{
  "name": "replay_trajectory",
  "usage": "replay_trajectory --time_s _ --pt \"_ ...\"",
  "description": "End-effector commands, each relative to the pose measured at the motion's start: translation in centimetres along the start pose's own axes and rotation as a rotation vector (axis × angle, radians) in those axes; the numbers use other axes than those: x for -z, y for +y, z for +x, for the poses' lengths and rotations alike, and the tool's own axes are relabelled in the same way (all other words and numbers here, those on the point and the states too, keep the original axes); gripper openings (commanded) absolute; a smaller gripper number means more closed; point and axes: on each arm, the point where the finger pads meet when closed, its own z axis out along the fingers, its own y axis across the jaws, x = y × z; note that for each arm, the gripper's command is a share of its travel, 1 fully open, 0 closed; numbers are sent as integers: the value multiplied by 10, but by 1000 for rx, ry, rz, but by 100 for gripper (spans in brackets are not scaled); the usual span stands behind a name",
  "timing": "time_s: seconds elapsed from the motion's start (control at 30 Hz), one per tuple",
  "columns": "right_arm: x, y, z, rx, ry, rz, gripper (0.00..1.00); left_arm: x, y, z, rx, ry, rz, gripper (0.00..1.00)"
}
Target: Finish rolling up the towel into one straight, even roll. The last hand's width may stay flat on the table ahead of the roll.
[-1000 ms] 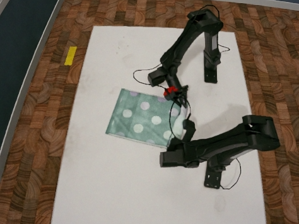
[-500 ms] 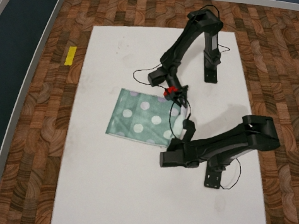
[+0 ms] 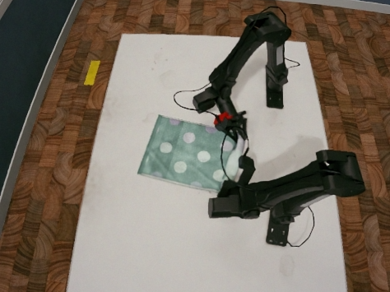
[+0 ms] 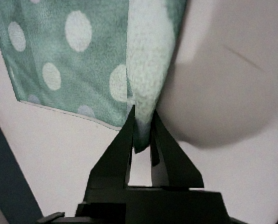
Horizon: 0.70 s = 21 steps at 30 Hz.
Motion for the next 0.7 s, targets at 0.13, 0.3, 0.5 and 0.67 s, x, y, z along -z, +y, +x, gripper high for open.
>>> replay_trajectory --time_s 0.13,0.3,0.5,0.67 --pt "6 -2 -4 1 13 21 62 -5 -8 -4 21 -28 14 17" --pt "7 0 -5 1 13 21 76 -5 -8 -4 21 -28 14 17" --pt "16 0 -6 1 13 21 85 -5 -8 -4 32 -27 28 17" --pt "42 1 -6 1 13 21 85 -5 -7 -5 72 -22 81 17"
